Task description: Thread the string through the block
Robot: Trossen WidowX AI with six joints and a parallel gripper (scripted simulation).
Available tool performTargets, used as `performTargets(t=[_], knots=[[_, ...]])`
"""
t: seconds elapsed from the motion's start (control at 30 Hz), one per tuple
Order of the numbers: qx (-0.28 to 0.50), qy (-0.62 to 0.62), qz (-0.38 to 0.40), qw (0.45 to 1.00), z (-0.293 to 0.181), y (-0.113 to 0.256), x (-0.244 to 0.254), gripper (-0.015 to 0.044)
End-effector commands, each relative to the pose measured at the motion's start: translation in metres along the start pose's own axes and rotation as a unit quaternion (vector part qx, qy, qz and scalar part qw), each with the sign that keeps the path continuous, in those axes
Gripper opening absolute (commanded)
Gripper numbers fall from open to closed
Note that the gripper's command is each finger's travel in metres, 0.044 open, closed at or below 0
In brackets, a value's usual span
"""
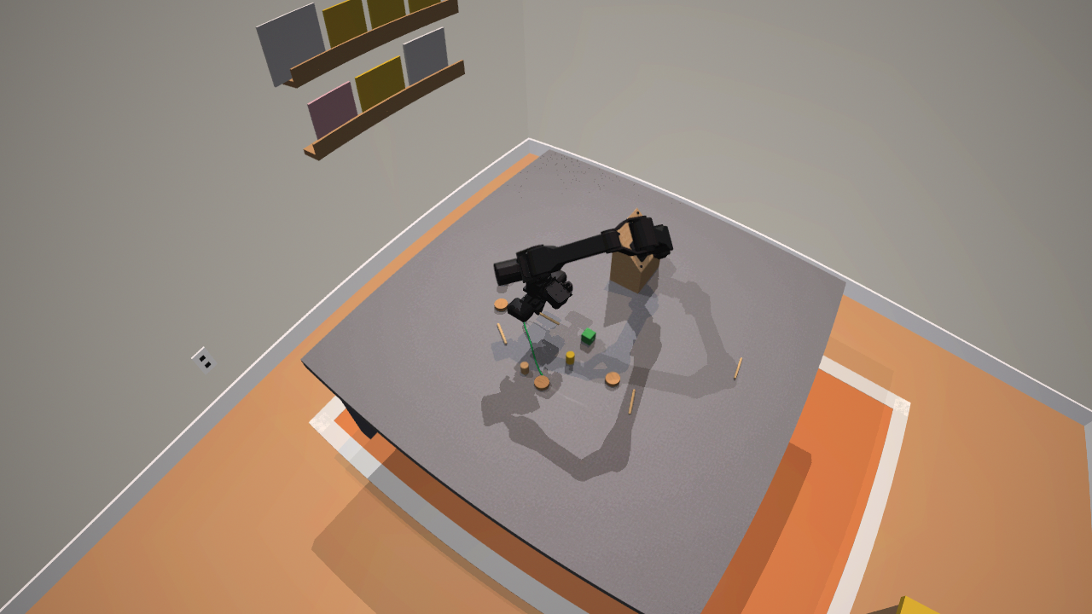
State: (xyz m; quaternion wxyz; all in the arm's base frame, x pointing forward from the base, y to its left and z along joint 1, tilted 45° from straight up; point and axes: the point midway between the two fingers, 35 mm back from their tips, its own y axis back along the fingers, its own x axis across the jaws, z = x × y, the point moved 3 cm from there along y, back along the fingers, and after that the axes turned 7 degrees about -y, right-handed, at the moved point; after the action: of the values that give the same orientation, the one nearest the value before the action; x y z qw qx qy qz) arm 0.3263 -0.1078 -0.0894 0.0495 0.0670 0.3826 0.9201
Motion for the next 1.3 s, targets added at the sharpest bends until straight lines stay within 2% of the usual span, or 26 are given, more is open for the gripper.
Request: performTargets(t=[0.0,1.27], knots=[[0.009,-0.001,-0.002,1.000,0.004,-0.005,0.001,0.0000],[0.014,-0.001,-0.004,1.000,-0.040,-0.004,-0.007,0.0000]])
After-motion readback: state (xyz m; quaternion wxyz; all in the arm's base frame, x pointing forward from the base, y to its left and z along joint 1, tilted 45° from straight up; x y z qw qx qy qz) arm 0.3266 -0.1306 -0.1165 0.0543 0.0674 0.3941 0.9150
